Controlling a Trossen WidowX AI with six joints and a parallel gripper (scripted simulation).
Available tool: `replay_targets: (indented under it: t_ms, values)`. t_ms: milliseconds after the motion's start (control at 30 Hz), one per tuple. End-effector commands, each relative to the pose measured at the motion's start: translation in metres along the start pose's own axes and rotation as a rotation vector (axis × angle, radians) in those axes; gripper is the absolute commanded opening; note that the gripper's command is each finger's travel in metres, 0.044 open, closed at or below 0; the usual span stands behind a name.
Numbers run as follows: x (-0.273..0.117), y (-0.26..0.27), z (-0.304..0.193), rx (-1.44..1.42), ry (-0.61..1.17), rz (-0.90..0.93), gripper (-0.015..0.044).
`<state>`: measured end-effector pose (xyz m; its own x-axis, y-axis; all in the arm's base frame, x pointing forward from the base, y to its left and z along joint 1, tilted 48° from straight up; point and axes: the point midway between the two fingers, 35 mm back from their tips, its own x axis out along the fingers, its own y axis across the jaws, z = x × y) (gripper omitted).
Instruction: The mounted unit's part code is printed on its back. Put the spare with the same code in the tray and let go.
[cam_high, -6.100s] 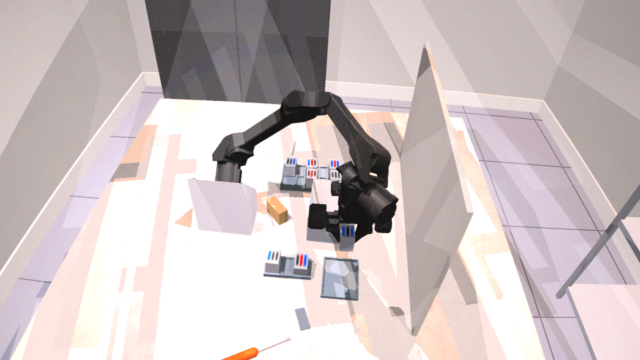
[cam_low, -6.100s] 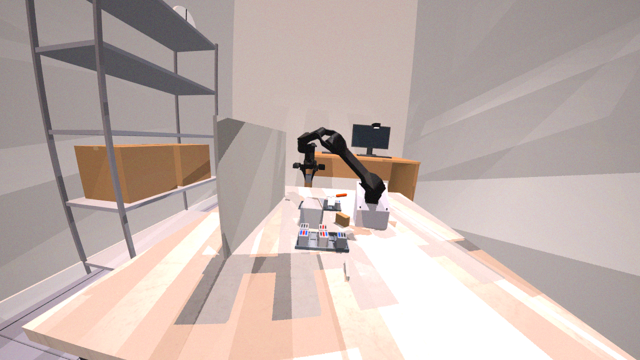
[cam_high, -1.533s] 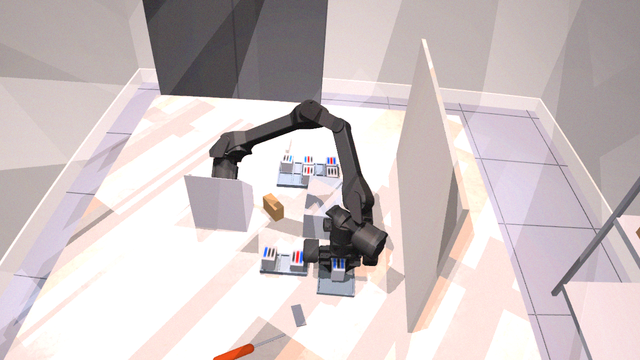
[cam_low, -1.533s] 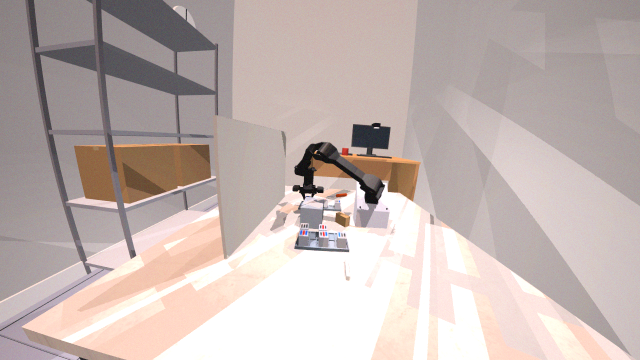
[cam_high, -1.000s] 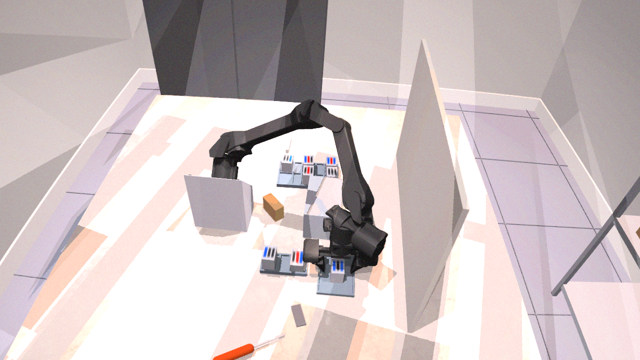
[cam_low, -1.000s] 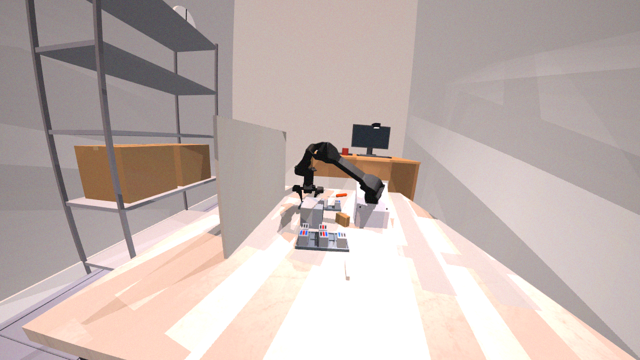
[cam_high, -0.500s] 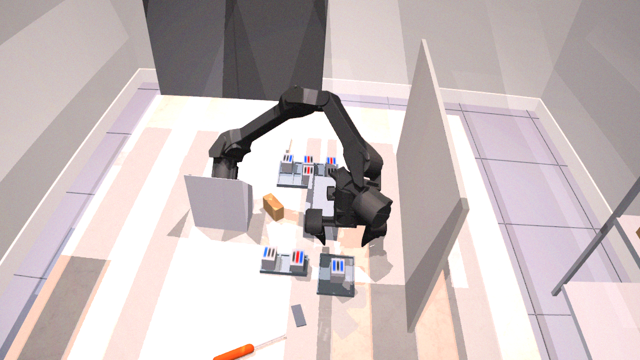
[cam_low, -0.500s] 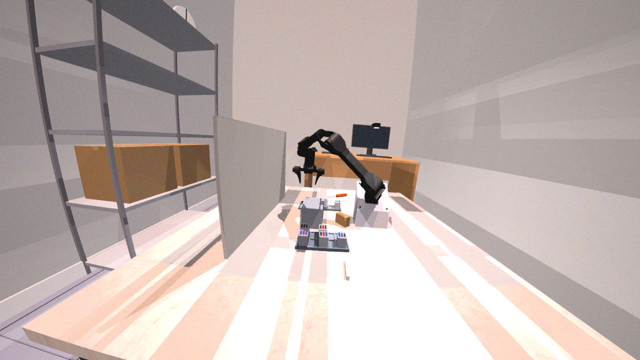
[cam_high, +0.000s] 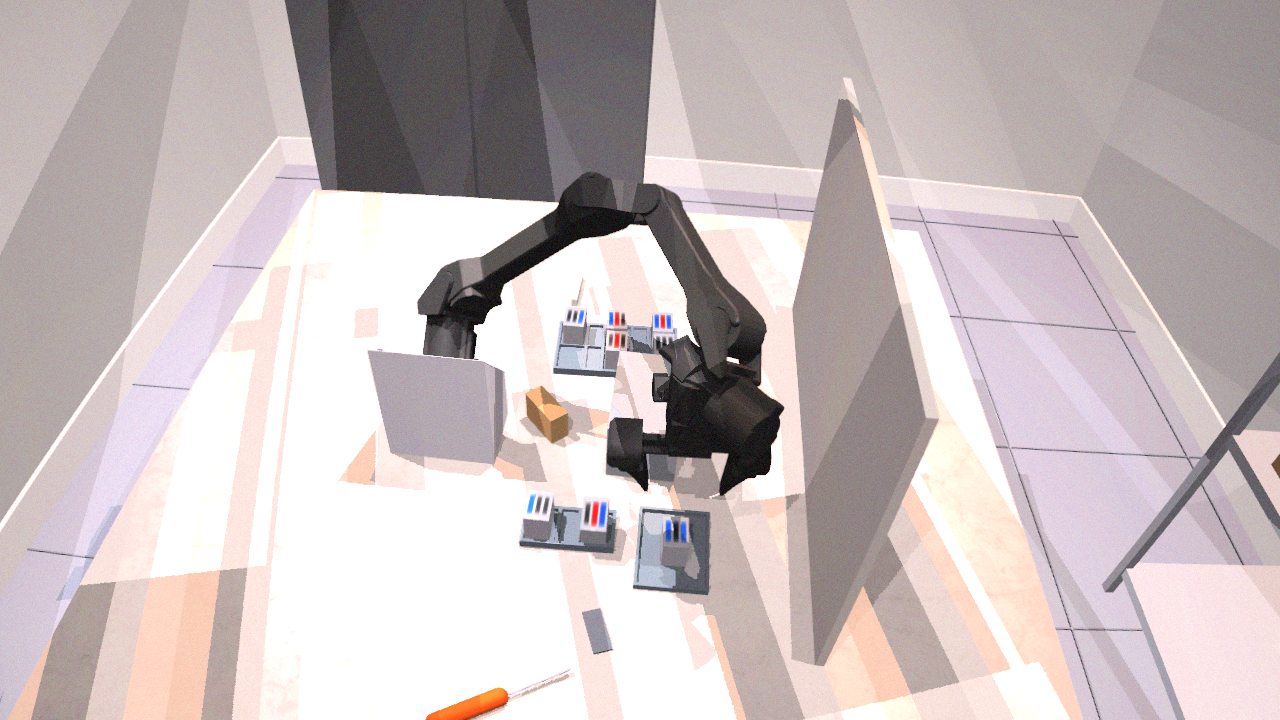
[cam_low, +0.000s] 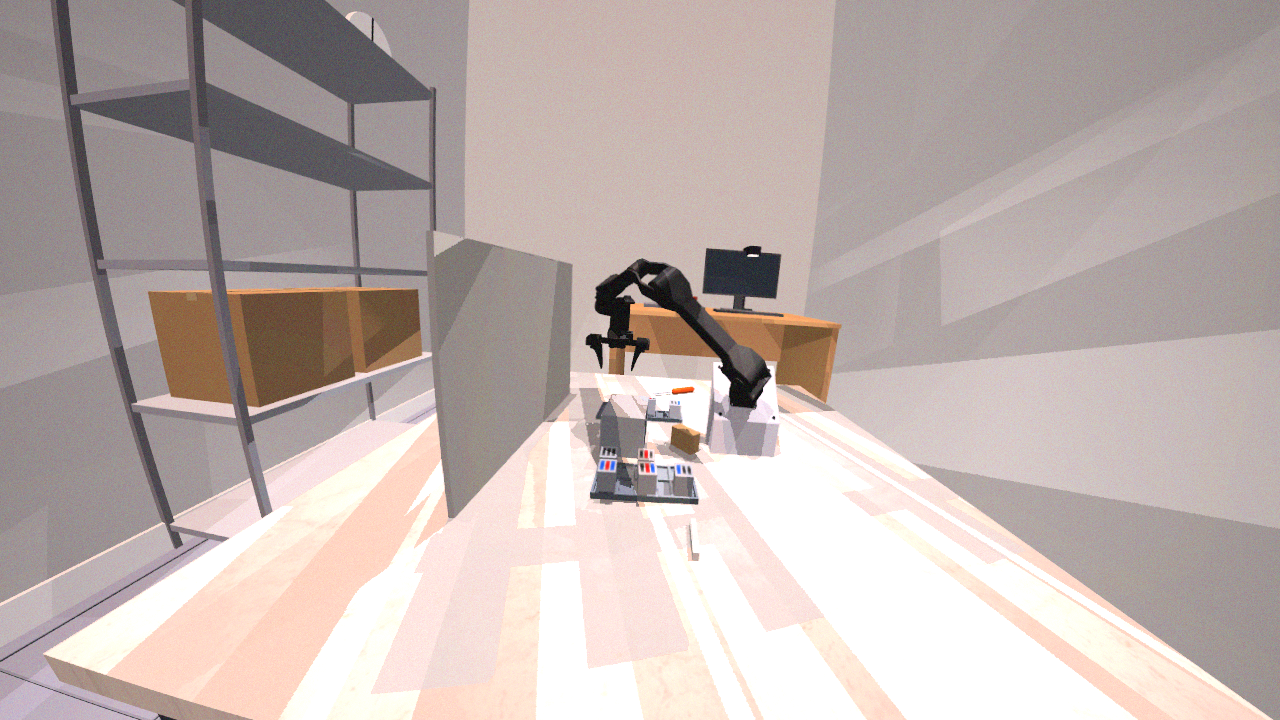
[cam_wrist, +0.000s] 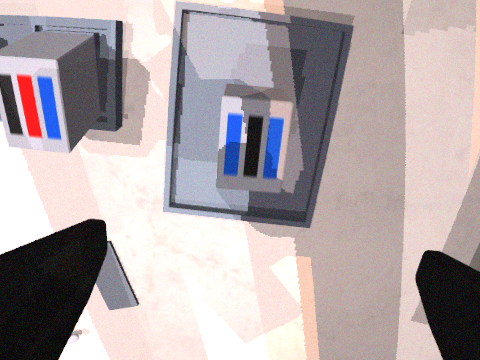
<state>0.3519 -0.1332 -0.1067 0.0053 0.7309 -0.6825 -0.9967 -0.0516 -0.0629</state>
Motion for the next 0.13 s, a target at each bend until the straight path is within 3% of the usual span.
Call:
replay_targets:
  t_ms: [0,100]
  values:
    - [-0.0002,-0.0005,-0.0001,-0.001,0.001,-0.001,0.044]
    - [-0.0002,-0.0005,-0.0001,-0.001,0.001,-0.001,0.044]
